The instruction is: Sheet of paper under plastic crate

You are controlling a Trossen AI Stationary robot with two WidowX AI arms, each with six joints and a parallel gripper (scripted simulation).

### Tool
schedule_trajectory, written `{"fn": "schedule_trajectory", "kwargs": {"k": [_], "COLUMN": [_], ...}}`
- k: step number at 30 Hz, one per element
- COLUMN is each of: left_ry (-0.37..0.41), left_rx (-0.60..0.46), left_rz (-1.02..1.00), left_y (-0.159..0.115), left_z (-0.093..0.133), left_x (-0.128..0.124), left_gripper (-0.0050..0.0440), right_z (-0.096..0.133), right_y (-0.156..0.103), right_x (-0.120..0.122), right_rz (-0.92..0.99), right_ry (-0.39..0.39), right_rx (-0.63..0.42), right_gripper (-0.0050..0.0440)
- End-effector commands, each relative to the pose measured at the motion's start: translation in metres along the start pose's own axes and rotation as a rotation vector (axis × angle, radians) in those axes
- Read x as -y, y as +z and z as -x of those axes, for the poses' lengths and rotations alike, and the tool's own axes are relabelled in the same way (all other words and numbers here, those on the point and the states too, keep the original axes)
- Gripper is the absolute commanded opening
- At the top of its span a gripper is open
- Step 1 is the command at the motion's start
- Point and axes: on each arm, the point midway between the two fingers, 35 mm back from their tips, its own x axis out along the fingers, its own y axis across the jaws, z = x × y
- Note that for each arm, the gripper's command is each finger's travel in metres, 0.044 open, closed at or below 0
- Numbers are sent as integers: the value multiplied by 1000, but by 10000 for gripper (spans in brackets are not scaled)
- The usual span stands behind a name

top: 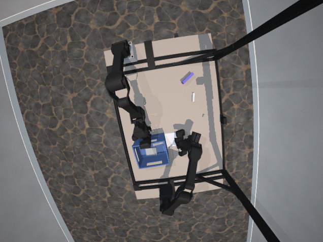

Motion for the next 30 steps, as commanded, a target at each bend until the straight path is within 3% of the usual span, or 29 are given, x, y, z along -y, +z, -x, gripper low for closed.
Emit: {"fn": "schedule_trajectory", "kwargs": {"k": [1,30], "left_ry": [-25,-25], "left_rx": [-10,-11], "left_rz": [-7,-7], "left_y": [-5,-20], "left_z": [-12,-20], "left_x": [6,7], "left_gripper": [60,60], "right_z": [2,2], "right_y": [-1,-1], "right_x": [-44,-44], "right_rz": [1,1], "right_ry": [103,103], "right_rx": [-3,-3], "right_gripper": [0,0]}}
